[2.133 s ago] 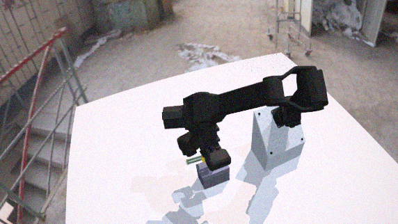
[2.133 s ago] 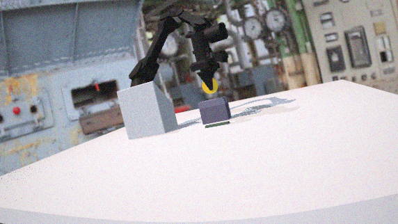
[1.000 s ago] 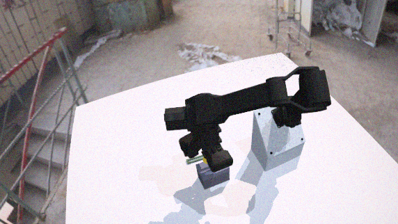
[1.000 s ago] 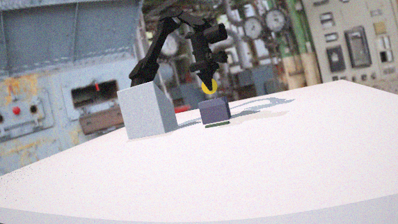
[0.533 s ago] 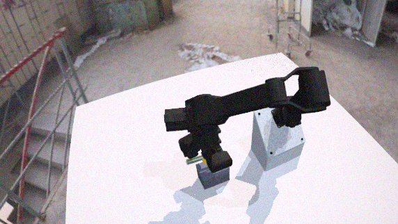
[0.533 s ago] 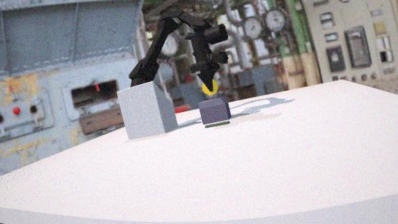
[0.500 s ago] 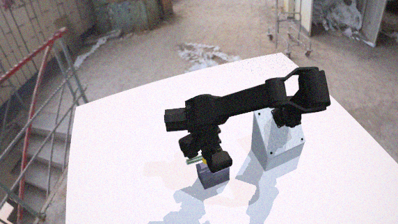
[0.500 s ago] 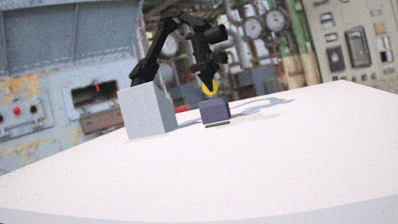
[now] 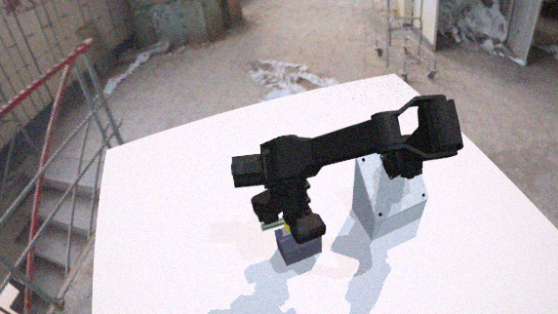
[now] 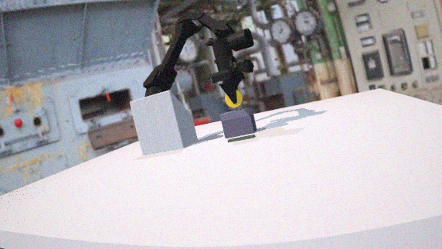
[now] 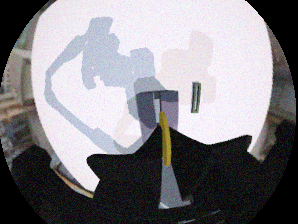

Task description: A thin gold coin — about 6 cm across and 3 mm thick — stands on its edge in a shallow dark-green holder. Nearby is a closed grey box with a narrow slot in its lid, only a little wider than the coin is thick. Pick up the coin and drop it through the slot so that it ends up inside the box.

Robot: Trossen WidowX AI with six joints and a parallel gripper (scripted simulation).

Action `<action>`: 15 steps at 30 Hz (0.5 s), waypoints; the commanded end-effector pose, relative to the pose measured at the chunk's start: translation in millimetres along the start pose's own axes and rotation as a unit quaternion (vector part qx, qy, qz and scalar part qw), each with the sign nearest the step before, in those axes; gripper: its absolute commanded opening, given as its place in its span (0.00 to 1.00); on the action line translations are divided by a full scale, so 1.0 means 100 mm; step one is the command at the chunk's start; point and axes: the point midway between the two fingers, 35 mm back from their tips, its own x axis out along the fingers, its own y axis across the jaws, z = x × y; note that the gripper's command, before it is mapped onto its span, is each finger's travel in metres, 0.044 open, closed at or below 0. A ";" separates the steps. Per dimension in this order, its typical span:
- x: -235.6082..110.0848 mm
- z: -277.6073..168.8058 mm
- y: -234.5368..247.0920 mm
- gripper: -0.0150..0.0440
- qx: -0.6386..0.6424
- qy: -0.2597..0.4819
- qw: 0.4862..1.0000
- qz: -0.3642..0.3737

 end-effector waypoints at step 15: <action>0.08 -0.03 0.00 0.25 0.005 0.003 1.000 0.003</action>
